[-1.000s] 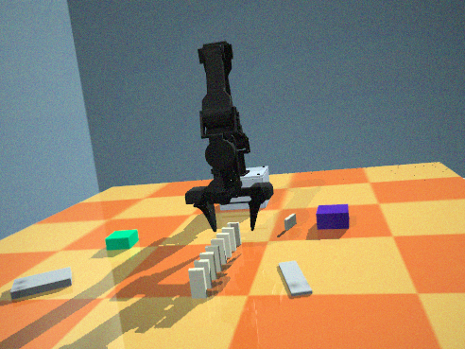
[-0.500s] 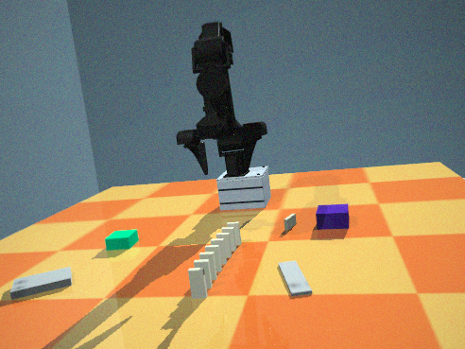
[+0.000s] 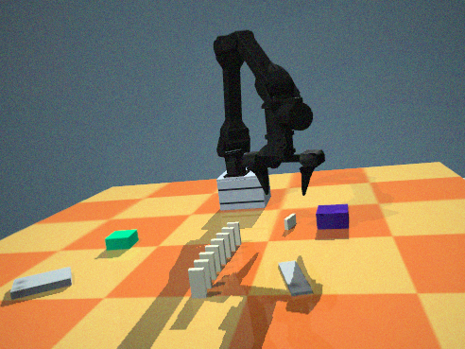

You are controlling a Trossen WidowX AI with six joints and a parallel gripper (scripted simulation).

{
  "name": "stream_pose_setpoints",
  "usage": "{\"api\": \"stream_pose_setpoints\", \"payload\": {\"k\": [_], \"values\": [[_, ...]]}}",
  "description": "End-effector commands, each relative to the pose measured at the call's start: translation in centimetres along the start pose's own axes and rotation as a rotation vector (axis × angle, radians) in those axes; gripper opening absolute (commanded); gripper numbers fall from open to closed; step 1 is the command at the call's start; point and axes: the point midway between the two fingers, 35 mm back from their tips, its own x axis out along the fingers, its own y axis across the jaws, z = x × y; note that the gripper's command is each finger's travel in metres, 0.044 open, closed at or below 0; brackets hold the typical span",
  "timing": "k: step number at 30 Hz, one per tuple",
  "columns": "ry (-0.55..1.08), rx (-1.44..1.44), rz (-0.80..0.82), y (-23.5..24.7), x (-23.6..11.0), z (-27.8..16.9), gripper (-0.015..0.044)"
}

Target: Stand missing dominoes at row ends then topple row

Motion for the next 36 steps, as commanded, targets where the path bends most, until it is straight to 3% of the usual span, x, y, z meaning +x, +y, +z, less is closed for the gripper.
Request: {"api": "stream_pose_setpoints", "payload": {"k": [1, 4, 10, 30, 36], "values": [[-0.016, 0.038, 0.014, 0.0, -0.1, -0.1, 0.0440], [-0.016, 0.038, 0.014, 0.1, 0.6, 0.0, 0.0440], [-0.016, 0.038, 0.014, -0.1, 6.3, 0.0, 0.0440], [-0.016, 0.038, 0.014, -0.3, 7.9, 0.0, 0.0440], [-0.016, 0.038, 0.014, -0.3, 7.9, 0.0, 0.0282]]}}
